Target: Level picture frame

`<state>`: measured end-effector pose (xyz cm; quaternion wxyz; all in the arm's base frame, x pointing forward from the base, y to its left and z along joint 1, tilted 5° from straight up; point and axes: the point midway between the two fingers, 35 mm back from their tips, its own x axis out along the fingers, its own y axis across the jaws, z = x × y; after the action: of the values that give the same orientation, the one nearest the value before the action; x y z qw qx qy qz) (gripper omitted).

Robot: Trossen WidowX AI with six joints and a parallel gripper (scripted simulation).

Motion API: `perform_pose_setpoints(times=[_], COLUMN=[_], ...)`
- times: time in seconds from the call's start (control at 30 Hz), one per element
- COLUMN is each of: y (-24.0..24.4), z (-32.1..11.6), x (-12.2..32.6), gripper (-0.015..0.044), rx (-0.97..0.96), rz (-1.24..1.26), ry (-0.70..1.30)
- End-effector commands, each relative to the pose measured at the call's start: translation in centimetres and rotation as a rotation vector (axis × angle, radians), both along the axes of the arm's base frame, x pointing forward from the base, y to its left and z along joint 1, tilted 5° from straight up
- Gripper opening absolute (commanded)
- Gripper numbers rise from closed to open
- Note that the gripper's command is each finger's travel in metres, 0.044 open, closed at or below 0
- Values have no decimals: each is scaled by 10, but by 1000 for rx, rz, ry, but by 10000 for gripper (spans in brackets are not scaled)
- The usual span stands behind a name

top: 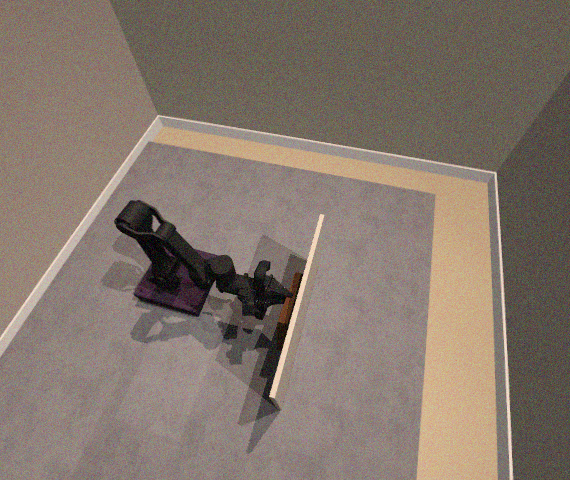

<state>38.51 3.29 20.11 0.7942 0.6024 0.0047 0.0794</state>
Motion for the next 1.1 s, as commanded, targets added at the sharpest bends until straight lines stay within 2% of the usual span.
perform_pose_setpoints(times=[0.0, 1.07], y=[0, 3], z=[2, 9], x=[0, -1], gripper=[0, 0], rx=[0, 0], rz=[0, 0], ry=[-3, -3])
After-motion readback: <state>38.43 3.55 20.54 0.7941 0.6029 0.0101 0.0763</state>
